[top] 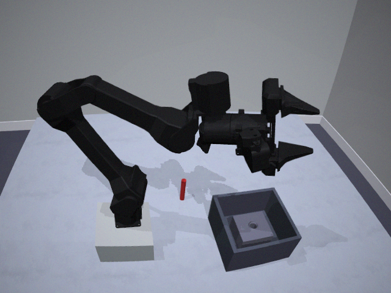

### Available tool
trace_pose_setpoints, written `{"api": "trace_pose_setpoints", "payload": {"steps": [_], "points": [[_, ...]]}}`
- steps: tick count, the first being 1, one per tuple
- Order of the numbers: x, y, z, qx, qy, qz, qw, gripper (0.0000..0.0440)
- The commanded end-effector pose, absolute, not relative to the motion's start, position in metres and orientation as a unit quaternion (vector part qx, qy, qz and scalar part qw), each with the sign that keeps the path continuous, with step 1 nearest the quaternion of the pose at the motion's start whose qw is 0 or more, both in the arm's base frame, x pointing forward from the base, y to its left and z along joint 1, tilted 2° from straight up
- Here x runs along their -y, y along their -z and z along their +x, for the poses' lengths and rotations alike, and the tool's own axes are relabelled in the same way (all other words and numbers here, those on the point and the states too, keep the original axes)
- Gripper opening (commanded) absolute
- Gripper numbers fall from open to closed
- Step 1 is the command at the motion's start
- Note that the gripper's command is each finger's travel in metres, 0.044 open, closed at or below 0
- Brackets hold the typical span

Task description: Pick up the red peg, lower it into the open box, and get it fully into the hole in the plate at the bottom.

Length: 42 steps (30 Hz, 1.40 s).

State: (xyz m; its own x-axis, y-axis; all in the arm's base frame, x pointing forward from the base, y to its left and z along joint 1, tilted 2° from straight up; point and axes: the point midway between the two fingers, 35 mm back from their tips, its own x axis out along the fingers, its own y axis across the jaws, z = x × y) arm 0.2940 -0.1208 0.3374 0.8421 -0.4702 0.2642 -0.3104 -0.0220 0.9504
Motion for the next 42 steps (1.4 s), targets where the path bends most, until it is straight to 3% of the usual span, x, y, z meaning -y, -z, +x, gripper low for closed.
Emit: {"api": "trace_pose_setpoints", "payload": {"steps": [1,20,42], "points": [[0.109,-0.323,0.311,0.222,0.093,0.710,0.661,0.0440],[0.024,-0.244,0.345,-0.074,0.208,0.644,0.732,0.0440],[-0.059,-0.168,0.283,-0.401,0.274,0.458,0.745,0.0440]]}}
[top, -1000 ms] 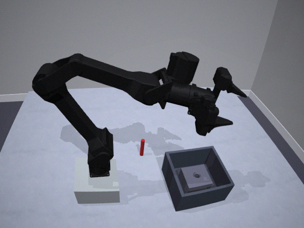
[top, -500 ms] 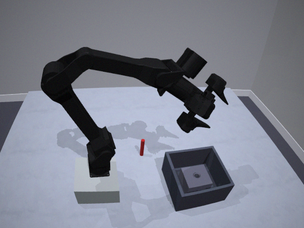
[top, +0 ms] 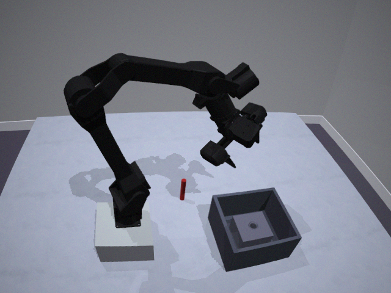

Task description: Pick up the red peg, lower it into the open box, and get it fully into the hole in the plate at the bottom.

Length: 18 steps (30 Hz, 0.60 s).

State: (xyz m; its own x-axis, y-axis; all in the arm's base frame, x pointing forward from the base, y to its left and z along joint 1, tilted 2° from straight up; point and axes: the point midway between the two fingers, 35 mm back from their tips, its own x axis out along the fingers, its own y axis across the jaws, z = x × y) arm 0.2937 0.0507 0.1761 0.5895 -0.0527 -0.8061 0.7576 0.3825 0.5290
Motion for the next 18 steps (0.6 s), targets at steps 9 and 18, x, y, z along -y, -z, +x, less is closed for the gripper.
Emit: {"api": "trace_pose_setpoints", "payload": {"steps": [9,18], "points": [[-0.084,-0.144,0.239,-0.520,0.288,0.361,0.718,0.0440],[-0.103,-0.122,0.199,-0.613,0.303,0.265,0.680,0.0440]]}}
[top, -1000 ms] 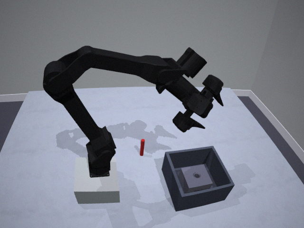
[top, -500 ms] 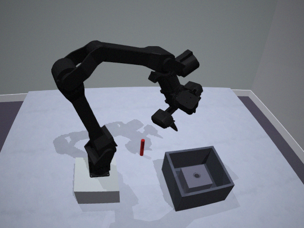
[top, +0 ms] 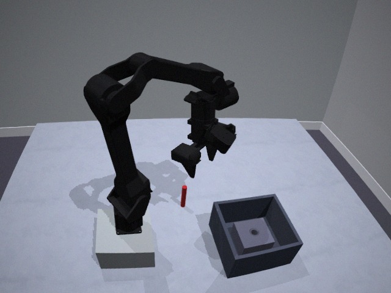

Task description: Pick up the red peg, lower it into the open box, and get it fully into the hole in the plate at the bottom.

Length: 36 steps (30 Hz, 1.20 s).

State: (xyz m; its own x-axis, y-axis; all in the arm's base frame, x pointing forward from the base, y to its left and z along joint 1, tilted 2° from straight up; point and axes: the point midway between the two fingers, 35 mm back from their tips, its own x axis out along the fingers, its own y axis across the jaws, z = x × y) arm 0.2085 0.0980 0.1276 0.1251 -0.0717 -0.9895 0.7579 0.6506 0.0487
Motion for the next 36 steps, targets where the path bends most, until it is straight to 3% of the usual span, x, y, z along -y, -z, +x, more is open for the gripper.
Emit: {"api": "trace_pose_setpoints", "payload": {"steps": [1,36], "points": [[-0.104,-0.120,0.196,-0.620,0.305,0.257,0.676,0.0440],[-0.113,0.001,0.184,-0.658,0.318,0.176,0.660,0.0434]]}}
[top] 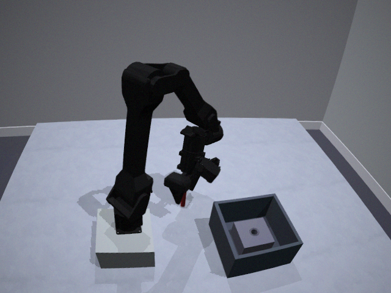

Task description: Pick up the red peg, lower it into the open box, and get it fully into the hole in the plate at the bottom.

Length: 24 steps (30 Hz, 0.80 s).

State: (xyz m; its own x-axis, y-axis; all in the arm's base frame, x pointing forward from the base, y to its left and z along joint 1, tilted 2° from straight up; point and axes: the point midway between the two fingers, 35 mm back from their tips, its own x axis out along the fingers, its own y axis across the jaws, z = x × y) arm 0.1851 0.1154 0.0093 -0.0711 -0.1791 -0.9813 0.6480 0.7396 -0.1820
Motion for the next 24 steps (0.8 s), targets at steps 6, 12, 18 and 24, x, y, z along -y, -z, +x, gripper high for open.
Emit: {"api": "trace_pose_setpoints", "payload": {"steps": [6,12,18,24], "points": [[-0.109,0.019,0.180,-0.661,0.323,0.170,0.656,0.0303],[-0.105,0.028,0.175,-0.668,0.335,0.160,0.645,0.0146],[-0.102,0.030,0.170,-0.676,0.347,0.144,0.634,0.0000],[-0.098,0.009,0.186,-0.655,0.348,0.140,0.656,0.0000]]}}
